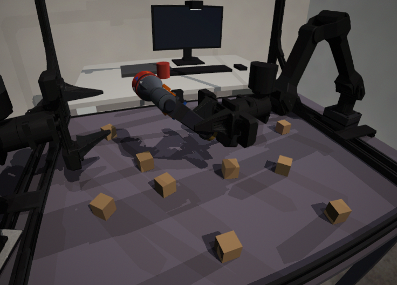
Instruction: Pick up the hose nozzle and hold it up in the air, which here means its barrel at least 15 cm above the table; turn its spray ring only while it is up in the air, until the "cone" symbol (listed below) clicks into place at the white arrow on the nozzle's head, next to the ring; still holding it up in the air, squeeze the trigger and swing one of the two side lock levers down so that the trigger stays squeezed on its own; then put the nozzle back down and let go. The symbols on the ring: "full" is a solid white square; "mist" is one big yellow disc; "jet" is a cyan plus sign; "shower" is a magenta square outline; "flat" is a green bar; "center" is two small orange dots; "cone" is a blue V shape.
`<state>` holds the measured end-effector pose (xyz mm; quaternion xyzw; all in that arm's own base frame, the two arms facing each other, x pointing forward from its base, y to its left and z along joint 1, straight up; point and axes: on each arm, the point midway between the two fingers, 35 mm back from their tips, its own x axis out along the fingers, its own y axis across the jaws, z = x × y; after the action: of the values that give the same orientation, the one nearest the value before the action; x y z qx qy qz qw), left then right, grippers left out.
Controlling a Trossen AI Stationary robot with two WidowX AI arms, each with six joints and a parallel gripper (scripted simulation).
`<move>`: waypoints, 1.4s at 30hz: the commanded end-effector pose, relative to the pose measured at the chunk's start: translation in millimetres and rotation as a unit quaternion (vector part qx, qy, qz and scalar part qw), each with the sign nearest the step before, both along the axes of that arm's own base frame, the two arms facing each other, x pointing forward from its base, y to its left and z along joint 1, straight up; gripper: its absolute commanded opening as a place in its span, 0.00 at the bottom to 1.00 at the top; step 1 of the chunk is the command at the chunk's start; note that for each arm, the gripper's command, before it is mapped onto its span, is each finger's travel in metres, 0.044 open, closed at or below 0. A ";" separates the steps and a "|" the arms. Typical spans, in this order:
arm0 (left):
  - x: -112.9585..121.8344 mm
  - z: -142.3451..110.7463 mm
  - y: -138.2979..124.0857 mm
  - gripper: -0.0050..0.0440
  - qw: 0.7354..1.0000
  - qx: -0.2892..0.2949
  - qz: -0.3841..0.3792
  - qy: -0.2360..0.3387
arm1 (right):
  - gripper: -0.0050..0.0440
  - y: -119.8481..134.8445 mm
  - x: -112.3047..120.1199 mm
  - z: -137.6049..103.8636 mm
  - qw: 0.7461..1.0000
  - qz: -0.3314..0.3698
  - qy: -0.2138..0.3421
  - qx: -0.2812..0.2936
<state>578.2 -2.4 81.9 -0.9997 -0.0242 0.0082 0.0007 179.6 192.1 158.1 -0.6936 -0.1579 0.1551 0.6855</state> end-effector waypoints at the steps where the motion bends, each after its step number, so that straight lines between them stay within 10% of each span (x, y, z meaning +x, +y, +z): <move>1: 1.2 5.0 -0.8 0.10 1.000 -0.001 -0.001 -0.007 | 0.92 -1.8 -1.6 -1.4 1.000 0.000 -0.004 -0.010; 42: 16.0 -19.6 -25.0 0.10 0.972 -0.079 -0.023 0.222 | 0.92 -1.8 -1.6 -1.4 1.000 0.000 -0.004 -0.010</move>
<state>587.9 -21.5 36.1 -0.9688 -0.0055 0.2394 -0.0639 178.1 190.6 157.0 -0.6997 -0.1591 0.1538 0.6793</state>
